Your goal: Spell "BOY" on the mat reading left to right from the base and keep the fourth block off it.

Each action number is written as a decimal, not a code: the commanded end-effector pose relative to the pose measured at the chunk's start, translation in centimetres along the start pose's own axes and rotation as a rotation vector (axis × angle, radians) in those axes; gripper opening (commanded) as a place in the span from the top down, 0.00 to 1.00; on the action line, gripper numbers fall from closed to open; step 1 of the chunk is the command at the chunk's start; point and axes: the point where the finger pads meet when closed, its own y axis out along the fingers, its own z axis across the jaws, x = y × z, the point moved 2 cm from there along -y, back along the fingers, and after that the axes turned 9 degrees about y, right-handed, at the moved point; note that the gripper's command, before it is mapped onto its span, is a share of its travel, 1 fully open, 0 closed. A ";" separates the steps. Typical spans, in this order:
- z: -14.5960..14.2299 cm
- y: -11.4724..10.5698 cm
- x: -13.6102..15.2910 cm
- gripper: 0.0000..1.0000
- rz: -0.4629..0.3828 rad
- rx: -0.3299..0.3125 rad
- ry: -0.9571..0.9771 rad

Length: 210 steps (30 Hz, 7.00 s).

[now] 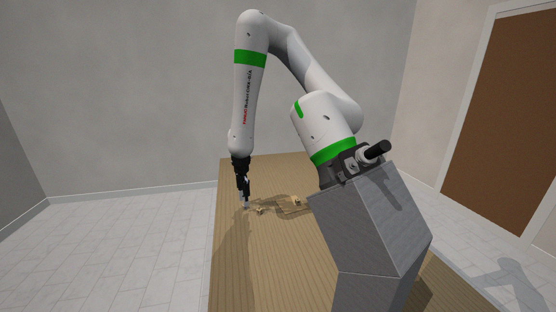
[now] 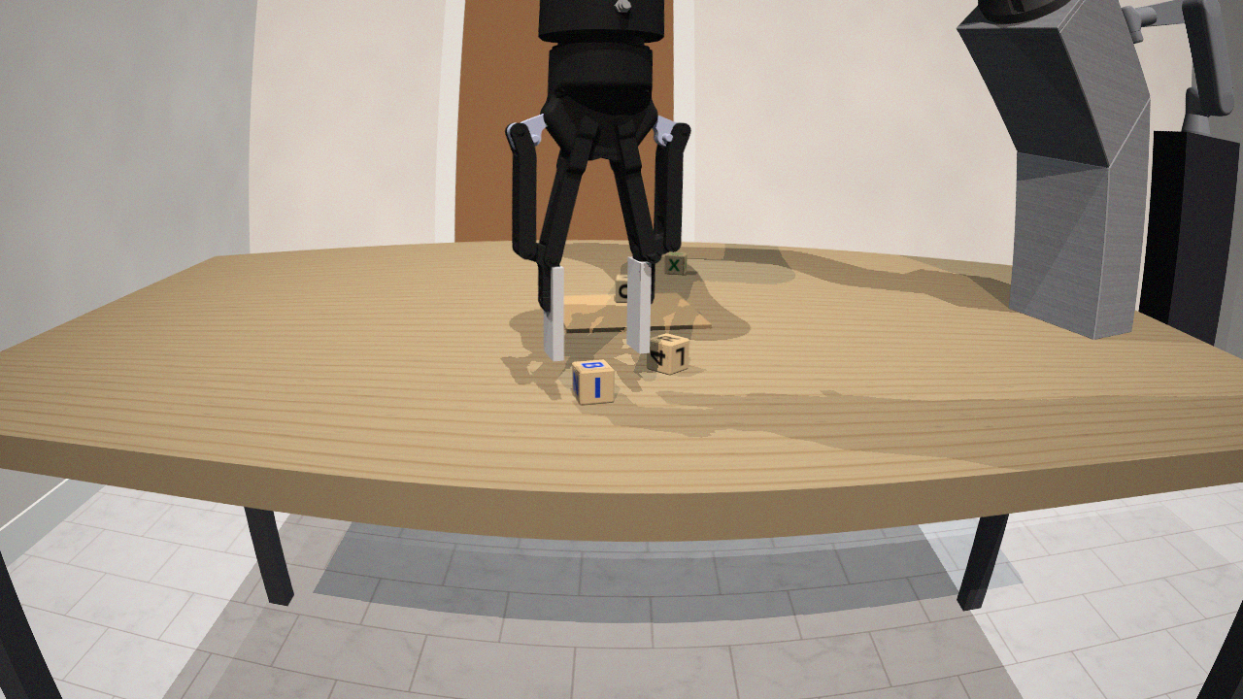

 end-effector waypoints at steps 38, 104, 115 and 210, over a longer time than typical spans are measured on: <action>0.2 3.0 -0.1 0.63 0.000 -0.001 0.000; 0.2 3.1 -0.1 0.87 0.000 -0.001 0.000; 0.2 3.1 -0.1 0.87 0.000 -0.001 0.000; -1.8 -6.3 9.8 0.87 -0.040 -0.021 1.255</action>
